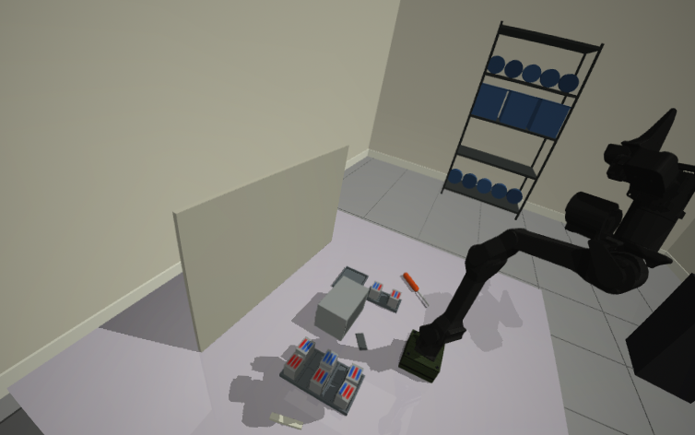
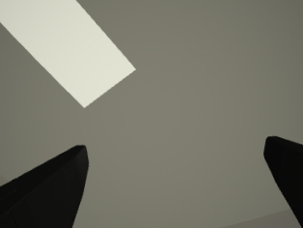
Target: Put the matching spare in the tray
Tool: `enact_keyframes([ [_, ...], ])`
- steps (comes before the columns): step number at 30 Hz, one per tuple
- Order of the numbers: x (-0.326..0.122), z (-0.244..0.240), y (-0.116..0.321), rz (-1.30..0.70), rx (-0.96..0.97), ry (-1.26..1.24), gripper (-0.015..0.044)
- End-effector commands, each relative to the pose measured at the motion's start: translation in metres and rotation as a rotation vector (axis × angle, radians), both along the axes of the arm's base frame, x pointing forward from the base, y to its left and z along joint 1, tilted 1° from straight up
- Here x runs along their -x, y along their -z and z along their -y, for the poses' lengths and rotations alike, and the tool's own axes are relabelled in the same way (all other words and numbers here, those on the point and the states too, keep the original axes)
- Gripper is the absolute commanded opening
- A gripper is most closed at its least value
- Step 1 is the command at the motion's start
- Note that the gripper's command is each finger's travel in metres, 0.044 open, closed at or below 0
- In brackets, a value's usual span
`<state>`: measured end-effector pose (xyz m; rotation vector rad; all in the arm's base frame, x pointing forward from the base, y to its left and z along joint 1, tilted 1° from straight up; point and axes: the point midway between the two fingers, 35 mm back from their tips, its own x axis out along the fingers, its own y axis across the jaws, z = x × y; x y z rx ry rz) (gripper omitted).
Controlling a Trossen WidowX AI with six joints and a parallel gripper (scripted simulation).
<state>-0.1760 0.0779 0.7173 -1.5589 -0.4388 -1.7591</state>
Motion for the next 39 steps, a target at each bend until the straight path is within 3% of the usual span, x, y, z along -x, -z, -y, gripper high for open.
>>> enact_keyframes([
  [1, 0.000, 0.000, 0.000, 0.000, 0.000, 0.000, 0.0426],
  [8, 0.003, -0.007, 0.000, 0.015, 0.015, 0.028, 0.0440],
  [20, 0.020, -0.144, 0.012, 0.245, 0.282, 0.503, 0.0440],
  [27, -0.004, -0.217, 0.031, 0.339, 0.434, 0.737, 0.0440],
  [39, -0.101, -0.334, 0.084, 0.505, 0.781, 1.189, 0.0440],
])
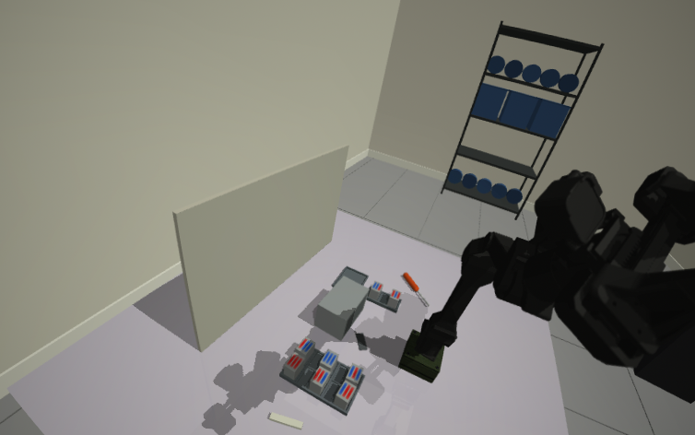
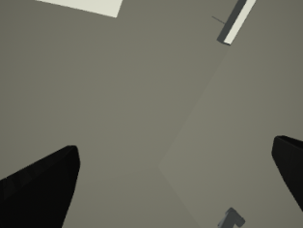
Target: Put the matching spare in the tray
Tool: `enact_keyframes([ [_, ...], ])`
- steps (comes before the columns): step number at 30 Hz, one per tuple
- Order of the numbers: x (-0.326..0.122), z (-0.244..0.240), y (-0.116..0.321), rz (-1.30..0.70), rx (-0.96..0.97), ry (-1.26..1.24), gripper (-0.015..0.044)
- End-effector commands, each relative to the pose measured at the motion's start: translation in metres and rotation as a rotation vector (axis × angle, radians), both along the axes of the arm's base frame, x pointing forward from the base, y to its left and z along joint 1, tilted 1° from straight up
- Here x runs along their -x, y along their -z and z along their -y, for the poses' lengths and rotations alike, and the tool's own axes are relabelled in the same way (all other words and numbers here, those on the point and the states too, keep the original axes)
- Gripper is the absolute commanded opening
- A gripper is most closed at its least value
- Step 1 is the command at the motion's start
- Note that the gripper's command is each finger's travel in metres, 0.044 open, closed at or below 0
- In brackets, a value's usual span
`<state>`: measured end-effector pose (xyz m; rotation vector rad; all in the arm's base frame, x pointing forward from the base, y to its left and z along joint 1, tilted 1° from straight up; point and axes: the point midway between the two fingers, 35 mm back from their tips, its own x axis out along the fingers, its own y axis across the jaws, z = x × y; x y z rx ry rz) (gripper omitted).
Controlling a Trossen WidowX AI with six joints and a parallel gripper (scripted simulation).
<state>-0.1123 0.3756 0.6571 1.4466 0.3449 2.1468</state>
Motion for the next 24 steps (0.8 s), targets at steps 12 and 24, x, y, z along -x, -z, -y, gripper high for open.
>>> enact_keyframes([
  [12, -0.180, -0.093, 0.095, 0.152, 0.407, 0.595, 0.0440],
  [24, -0.318, -0.094, 0.185, 0.247, 0.823, 0.896, 0.0440],
])
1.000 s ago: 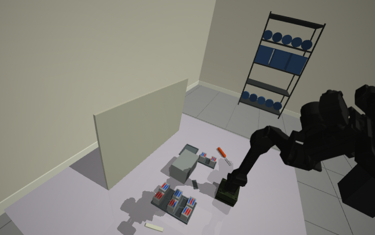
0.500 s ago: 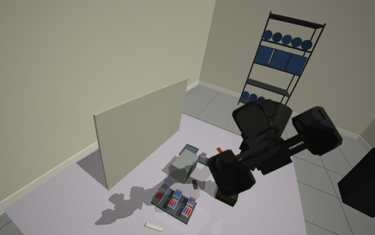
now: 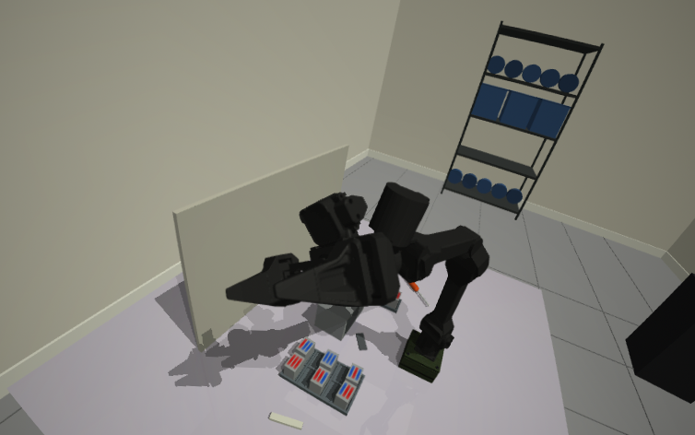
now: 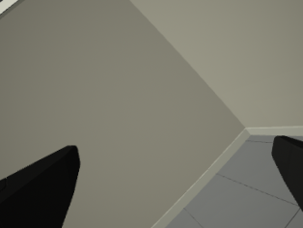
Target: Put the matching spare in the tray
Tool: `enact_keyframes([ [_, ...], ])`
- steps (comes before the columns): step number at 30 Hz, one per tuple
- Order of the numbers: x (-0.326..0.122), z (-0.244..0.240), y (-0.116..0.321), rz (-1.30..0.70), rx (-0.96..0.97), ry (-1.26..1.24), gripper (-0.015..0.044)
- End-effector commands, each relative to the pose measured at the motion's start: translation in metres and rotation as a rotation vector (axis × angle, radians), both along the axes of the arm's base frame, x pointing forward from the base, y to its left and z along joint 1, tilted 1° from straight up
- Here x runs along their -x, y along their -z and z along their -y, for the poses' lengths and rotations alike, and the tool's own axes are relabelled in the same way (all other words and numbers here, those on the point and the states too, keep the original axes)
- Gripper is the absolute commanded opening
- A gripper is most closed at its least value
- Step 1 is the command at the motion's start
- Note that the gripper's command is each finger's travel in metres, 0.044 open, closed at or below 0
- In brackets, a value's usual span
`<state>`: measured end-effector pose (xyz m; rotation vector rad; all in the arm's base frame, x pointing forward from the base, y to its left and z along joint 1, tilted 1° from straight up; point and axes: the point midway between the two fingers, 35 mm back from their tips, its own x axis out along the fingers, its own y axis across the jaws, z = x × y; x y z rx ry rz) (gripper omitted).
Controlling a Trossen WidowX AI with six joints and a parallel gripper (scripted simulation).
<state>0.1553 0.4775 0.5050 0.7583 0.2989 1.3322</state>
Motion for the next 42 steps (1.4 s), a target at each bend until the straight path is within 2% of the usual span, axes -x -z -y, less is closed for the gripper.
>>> enact_keyframes([
  [1, -0.064, 0.012, 0.042, 0.006, 0.182, 0.144, 0.0440],
  [11, -0.178, 0.078, 0.138, -0.063, 0.600, 0.379, 0.0440],
  [21, -0.247, 0.194, 0.228, -0.243, 1.020, 0.516, 0.0440],
  [29, -0.257, 0.310, 0.287, -0.484, 1.335, 0.525, 0.0440],
  [36, -0.228, 0.414, 0.320, -0.777, 1.559, 0.423, 0.0440],
  [38, -0.218, 0.432, 0.324, -0.838, 1.589, 0.392, 0.0440],
  [42, -0.217, 0.434, 0.325, -0.846, 1.593, 0.387, 0.0440],
])
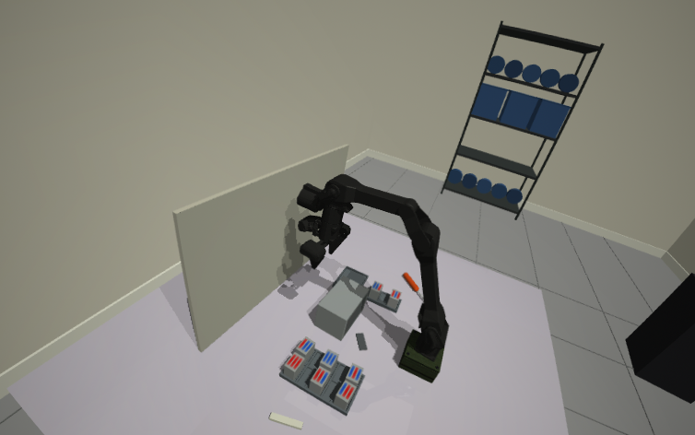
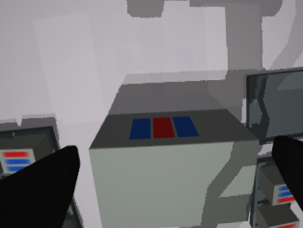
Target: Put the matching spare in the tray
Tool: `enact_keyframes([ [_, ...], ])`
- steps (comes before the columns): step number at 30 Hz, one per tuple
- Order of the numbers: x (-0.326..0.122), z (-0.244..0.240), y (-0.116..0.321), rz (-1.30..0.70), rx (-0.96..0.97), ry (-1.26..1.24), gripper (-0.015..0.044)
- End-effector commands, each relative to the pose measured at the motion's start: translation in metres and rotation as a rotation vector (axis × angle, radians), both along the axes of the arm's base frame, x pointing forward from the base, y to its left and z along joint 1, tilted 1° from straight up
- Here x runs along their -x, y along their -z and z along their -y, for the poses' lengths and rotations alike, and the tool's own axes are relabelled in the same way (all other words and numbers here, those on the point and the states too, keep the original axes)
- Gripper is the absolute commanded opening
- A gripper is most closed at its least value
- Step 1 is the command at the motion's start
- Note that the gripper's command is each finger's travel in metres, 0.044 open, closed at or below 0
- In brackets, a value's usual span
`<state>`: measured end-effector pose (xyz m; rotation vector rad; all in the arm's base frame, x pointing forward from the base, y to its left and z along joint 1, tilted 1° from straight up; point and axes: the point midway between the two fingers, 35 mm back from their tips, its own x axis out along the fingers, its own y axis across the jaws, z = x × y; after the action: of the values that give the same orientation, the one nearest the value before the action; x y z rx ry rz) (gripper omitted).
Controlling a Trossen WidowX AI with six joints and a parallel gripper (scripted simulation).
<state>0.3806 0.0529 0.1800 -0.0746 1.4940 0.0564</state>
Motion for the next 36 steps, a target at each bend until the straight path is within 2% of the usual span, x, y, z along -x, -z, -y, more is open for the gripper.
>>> enact_keyframes([
  [1, 0.008, 0.009, 0.000, -0.050, 0.011, -0.009, 0.0440],
  [18, 0.010, 0.006, 0.000, -0.050, 0.011, -0.024, 0.0440],
  [23, 0.056, -0.060, 0.010, -0.056, 0.024, -0.426, 0.0440],
  [28, 0.110, -0.106, 0.024, -0.060, 0.035, -0.803, 0.0440],
  [36, 0.217, -0.143, 0.056, -0.064, 0.057, -1.459, 0.0440],
])
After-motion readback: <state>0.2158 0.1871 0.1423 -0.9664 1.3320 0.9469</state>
